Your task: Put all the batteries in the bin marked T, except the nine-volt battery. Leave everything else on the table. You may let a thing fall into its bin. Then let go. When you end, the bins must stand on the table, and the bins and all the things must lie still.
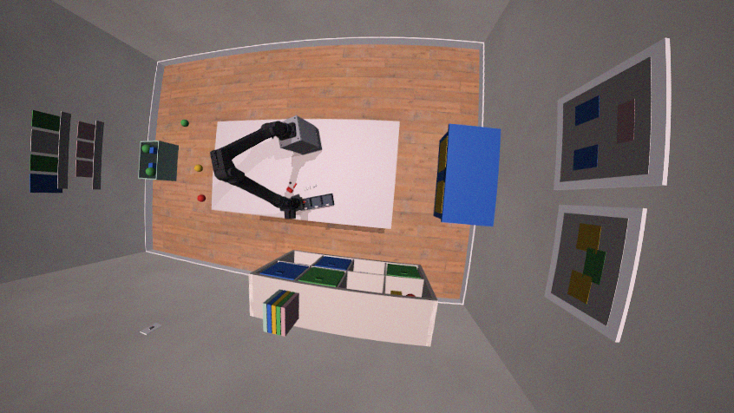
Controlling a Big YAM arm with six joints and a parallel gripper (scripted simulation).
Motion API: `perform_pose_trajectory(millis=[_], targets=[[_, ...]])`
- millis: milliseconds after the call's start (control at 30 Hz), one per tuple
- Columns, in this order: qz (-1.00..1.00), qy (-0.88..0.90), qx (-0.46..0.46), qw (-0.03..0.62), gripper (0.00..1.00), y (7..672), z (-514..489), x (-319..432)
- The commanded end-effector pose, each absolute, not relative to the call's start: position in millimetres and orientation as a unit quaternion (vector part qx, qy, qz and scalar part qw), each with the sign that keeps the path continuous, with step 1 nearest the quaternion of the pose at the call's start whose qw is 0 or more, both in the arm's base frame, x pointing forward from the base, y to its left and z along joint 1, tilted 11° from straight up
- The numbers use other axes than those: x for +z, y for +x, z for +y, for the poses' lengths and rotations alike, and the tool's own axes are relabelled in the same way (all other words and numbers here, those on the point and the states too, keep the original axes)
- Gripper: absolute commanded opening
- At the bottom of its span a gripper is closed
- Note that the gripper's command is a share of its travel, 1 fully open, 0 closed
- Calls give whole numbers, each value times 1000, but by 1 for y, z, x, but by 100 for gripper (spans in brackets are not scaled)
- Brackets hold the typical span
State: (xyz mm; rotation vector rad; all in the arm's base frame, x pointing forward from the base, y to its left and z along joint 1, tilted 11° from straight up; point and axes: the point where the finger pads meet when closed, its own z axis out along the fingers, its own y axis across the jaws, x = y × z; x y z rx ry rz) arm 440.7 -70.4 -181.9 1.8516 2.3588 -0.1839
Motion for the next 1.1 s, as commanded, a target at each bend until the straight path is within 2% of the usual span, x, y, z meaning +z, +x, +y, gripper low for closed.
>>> perform_pose_trajectory(millis=[0,500,1067], targets=[[732,674,-59,75,9,455,-68,-179],[727,680,-65,66,9,439,-67,-185],[730,676,-53,82,9,459,-75,-200]])
